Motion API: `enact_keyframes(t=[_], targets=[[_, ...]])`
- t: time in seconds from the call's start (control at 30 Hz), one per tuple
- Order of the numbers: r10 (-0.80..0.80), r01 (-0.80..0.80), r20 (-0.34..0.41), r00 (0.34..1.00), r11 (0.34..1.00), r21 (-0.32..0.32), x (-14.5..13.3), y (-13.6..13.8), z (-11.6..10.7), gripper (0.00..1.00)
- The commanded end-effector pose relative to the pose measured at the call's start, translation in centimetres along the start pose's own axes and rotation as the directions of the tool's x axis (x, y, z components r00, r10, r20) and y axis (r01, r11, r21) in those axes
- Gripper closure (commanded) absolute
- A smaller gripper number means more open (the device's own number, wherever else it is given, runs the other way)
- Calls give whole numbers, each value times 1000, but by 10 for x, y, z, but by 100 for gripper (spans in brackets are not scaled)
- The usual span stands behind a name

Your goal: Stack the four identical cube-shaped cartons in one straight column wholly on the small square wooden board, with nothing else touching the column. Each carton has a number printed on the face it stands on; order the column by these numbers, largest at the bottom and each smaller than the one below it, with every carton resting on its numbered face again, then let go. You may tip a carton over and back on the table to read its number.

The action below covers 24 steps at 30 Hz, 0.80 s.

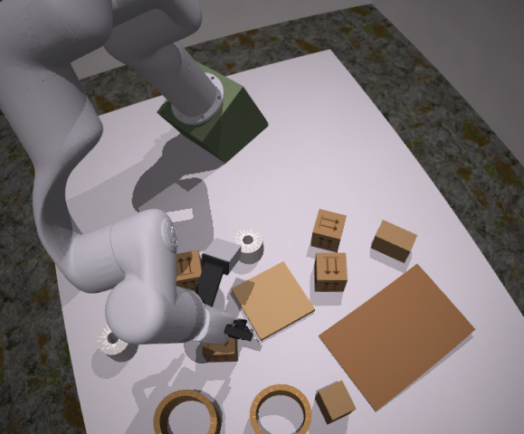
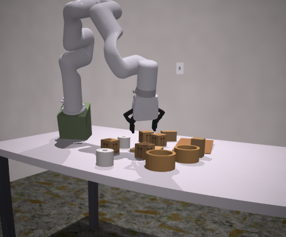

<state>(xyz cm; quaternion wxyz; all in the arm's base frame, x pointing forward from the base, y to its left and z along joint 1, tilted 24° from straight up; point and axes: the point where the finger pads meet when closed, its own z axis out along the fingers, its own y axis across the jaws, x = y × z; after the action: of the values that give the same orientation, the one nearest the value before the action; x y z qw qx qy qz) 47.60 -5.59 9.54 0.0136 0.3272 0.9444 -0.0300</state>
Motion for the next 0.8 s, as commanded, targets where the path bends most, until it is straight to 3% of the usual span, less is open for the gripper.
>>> enact_keyframes(t=[0.0,0.23,0.77], targets=[[-220,208,152,964,974,90,-19,4,3,0],[-439,392,275,855,895,213,-19,4,3,0],[-441,393,276,854,894,214,-19,4,3,0]])
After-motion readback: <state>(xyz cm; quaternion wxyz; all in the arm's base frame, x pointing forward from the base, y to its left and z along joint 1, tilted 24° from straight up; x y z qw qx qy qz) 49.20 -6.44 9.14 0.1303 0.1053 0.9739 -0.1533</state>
